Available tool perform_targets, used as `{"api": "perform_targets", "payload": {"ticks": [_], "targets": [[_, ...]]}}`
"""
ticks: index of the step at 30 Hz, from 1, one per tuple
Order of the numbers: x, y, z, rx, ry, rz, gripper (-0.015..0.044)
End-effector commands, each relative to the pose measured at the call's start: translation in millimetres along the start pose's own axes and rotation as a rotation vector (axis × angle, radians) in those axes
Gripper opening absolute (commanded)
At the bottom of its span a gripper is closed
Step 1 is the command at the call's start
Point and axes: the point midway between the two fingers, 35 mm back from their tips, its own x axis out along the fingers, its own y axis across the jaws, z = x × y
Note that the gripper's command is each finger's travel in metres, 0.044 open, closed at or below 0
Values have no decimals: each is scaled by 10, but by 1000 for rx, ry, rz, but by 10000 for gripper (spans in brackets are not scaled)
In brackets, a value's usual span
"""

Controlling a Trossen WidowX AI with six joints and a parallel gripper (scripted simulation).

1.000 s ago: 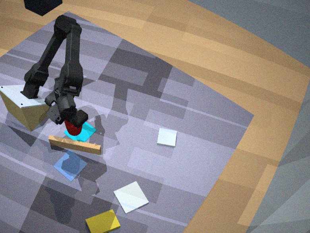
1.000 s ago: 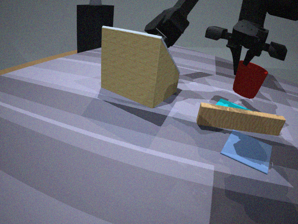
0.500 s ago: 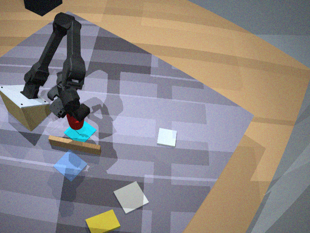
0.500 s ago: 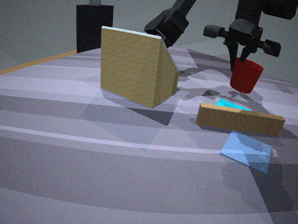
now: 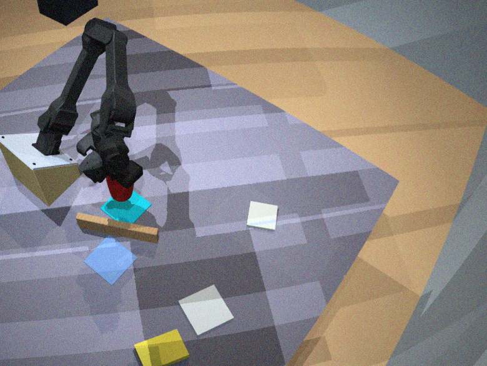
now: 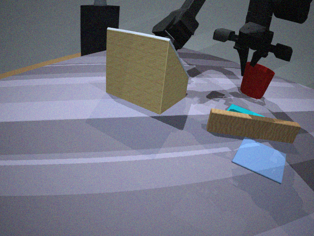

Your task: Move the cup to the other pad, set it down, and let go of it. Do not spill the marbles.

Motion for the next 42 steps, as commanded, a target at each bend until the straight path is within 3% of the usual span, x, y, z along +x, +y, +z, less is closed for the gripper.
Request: {"api": "perform_targets", "payload": {"ticks": [1, 42], "targets": [[51, -1, -12, 2, 5, 2, 0], [618, -14, -42, 1, 8, 2, 0]]}}
